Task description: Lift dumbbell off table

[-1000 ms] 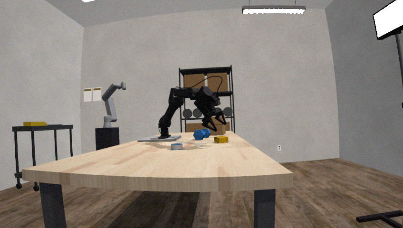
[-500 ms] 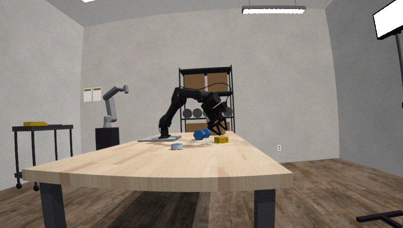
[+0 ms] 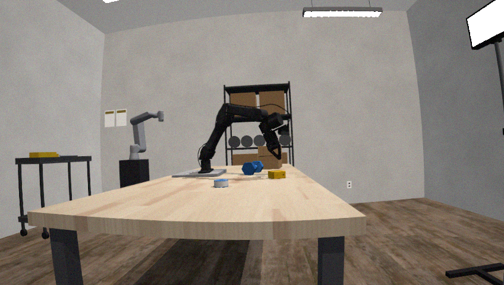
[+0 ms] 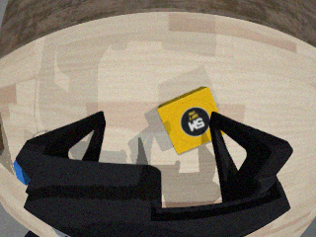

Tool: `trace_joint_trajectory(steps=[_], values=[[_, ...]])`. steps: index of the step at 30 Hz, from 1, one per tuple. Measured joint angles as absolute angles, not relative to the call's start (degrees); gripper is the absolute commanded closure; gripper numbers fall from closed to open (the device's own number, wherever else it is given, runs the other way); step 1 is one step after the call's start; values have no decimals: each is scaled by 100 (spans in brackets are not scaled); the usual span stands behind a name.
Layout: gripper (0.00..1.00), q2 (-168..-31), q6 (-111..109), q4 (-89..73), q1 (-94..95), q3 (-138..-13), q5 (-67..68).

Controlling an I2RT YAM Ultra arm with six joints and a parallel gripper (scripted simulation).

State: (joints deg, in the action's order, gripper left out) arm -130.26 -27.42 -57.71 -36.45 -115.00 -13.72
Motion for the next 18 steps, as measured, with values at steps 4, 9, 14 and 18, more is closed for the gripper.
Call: trace_joint_trajectory(steps=[4,9,14,18], values=[[0,-12717,-3229,-5920,-3273,-11059,-1212],[0,-12407,-3765,-6060,-2891,-10617,-1035],[0,-11981,-4353,-6246,-2469,-10077,-829],[0,-11651,-4821,-6368,-2106,-9692,-681]])
